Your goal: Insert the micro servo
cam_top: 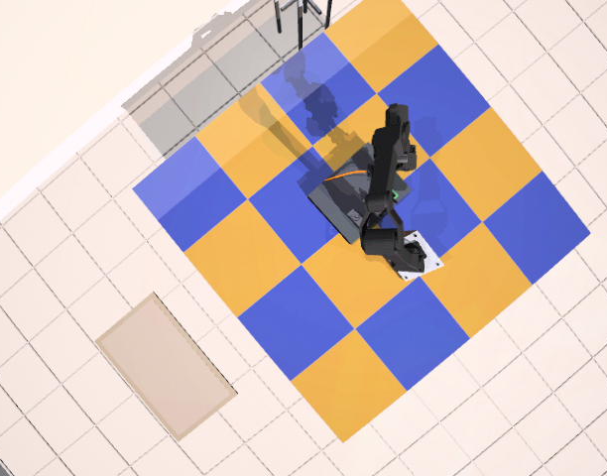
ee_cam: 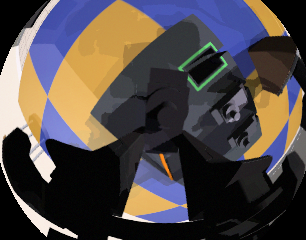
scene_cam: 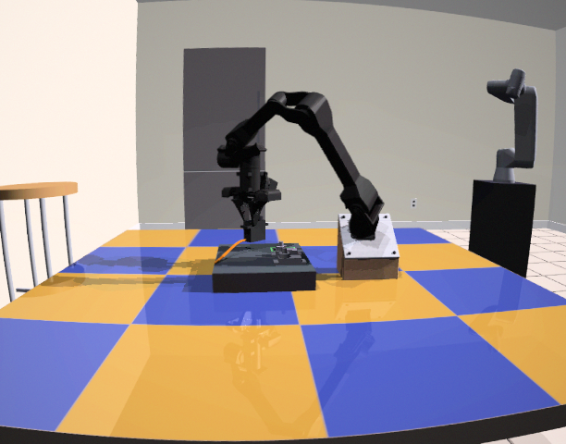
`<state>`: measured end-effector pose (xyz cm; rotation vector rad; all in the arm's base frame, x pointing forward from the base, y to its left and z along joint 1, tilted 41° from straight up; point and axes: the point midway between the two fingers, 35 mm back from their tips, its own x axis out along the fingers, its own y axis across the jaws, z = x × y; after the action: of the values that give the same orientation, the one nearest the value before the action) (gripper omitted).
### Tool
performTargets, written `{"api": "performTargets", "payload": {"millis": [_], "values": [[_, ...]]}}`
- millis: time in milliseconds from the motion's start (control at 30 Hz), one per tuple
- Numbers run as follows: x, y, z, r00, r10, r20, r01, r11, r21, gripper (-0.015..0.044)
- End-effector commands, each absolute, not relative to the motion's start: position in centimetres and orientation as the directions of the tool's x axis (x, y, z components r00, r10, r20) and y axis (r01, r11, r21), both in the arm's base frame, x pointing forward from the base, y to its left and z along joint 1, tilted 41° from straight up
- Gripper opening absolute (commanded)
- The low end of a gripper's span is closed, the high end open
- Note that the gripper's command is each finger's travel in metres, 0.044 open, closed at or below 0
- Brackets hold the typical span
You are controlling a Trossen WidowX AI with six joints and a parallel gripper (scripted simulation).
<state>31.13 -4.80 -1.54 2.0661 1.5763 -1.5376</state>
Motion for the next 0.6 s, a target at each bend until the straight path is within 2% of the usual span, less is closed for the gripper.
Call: {"api": "performTargets", "payload": {"millis": [0,567], "values": [[31.40,-5.30,-1.68,-0.054,0.645,-0.762,0.790,-0.439,-0.427,0.0000],[31.40,-5.29,-1.68,-0.054,0.645,-0.762,0.993,-0.045,-0.109,0.0000]]}}
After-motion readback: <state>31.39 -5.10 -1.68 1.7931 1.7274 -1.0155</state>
